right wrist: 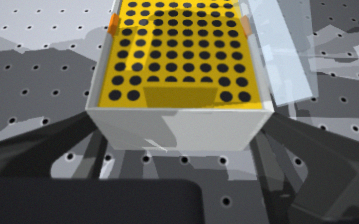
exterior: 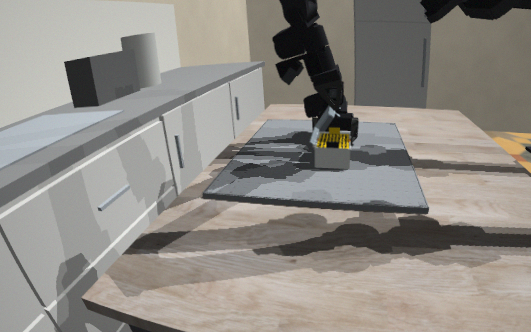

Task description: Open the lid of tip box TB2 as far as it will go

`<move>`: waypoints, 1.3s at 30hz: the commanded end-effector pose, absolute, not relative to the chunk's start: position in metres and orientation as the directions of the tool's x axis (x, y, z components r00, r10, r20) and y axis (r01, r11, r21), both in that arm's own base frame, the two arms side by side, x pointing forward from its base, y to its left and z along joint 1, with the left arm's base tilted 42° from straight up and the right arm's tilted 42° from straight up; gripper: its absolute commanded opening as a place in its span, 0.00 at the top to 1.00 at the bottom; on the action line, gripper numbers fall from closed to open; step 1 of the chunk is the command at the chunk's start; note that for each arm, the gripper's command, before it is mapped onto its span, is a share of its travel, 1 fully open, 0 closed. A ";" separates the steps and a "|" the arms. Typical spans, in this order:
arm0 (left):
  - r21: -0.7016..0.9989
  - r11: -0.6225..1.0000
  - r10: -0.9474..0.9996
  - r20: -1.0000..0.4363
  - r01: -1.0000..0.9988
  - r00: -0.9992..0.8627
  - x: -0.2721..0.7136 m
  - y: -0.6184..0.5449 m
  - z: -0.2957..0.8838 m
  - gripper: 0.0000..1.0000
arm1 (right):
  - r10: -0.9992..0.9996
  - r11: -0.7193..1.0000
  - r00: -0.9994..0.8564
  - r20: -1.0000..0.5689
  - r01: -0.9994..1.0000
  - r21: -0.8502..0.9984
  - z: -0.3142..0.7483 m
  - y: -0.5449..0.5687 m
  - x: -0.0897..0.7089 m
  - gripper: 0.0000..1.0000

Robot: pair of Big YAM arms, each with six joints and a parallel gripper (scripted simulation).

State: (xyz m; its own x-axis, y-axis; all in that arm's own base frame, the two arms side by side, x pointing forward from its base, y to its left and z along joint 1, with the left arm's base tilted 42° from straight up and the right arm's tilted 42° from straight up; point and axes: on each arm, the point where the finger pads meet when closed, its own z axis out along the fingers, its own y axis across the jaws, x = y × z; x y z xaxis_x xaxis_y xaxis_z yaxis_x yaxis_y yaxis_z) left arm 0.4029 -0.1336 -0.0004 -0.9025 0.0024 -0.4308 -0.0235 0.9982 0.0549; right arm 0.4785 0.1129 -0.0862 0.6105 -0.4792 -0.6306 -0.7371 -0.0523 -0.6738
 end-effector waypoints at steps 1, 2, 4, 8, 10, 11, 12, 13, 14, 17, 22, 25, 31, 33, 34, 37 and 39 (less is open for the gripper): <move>0.059 0.997 -0.026 -0.371 -0.051 -0.928 0.402 -0.129 0.007 0.88 | -0.480 -0.053 0.603 -0.637 -0.745 -0.665 -0.091 0.112 0.471 0.16; 0.059 0.998 -0.013 -0.371 -0.037 -0.928 0.400 -0.135 0.007 0.88 | -0.480 -0.053 0.603 -0.637 -0.745 -0.665 -0.091 0.112 0.471 0.16; 0.060 0.997 -0.013 -0.372 -0.038 -0.928 0.400 -0.134 0.007 0.88 | -0.480 -0.053 0.603 -0.637 -0.745 -0.665 -0.091 0.112 0.471 0.16; 0.062 0.997 -0.012 -0.368 -0.038 -0.930 0.398 -0.133 0.005 0.88 | -0.480 -0.053 0.603 -0.637 -0.745 -0.665 -0.091 0.112 0.471 0.16; 0.062 0.997 -0.012 -0.368 -0.038 -0.930 0.398 -0.133 0.005 0.88 | -0.480 -0.053 0.603 -0.637 -0.745 -0.665 -0.091 0.112 0.471 0.16; 0.062 0.997 -0.012 -0.368 -0.038 -0.930 0.398 -0.133 0.005 0.88 | -0.480 -0.053 0.603 -0.637 -0.745 -0.665 -0.091 0.112 0.471 0.16; 0.062 0.997 -0.012 -0.368 -0.038 -0.930 0.398 -0.133 0.005 0.88 | -0.480 -0.053 0.603 -0.637 -0.745 -0.665 -0.091 0.112 0.471 0.16; 0.062 0.997 -0.012 -0.368 -0.038 -0.930 0.398 -0.133 0.005 0.88 | -0.480 -0.053 0.603 -0.637 -0.745 -0.665 -0.091 0.112 0.471 0.16; 0.062 0.997 -0.012 -0.369 -0.038 -0.929 0.399 -0.134 0.006 0.88 | -0.480 -0.053 0.603 -0.637 -0.745 -0.665 -0.091 0.112 0.471 0.16; 0.056 0.998 -0.007 -0.390 -0.031 -0.921 0.406 -0.135 0.019 0.88 | -0.480 -0.053 0.603 -0.637 -0.745 -0.665 -0.091 0.112 0.471 0.16; 0.045 0.998 -0.022 -0.428 -0.046 -0.903 0.422 -0.133 0.037 0.88 | -0.480 -0.053 0.603 -0.637 -0.745 -0.665 -0.091 0.112 0.471 0.16; 0.045 0.998 -0.017 -0.437 -0.041 -0.899 0.427 -0.133 0.044 0.88 | -0.480 -0.053 0.603 -0.637 -0.745 -0.665 -0.091 0.112 0.471 0.16; 0.054 0.998 -0.008 -0.407 -0.033 -0.913 0.429 -0.134 0.050 0.88 | -0.480 -0.053 0.603 -0.637 -0.745 -0.665 -0.091 0.112 0.471 0.16; 0.069 0.997 -0.004 -0.367 -0.031 -0.930 0.427 -0.131 0.041 0.88 | -0.480 -0.053 0.603 -0.637 -0.745 -0.665 -0.091 0.112 0.471 0.16; 0.074 0.997 -0.001 -0.357 -0.030 -0.934 0.426 -0.130 0.040 0.88 | -0.480 -0.053 0.603 -0.637 -0.745 -0.665 -0.091 0.112 0.471 0.16; 0.069 0.997 0.009 -0.372 -0.018 -0.928 0.426 -0.136 0.047 0.88 | -0.480 -0.053 0.603 -0.637 -0.745 -0.665 -0.091 0.112 0.471 0.16; 0.069 0.997 0.009 -0.372 -0.018 -0.928 0.426 -0.136 0.047 0.88 | -0.480 -0.053 0.603 -0.637 -0.745 -0.665 -0.091 0.112 0.471 0.16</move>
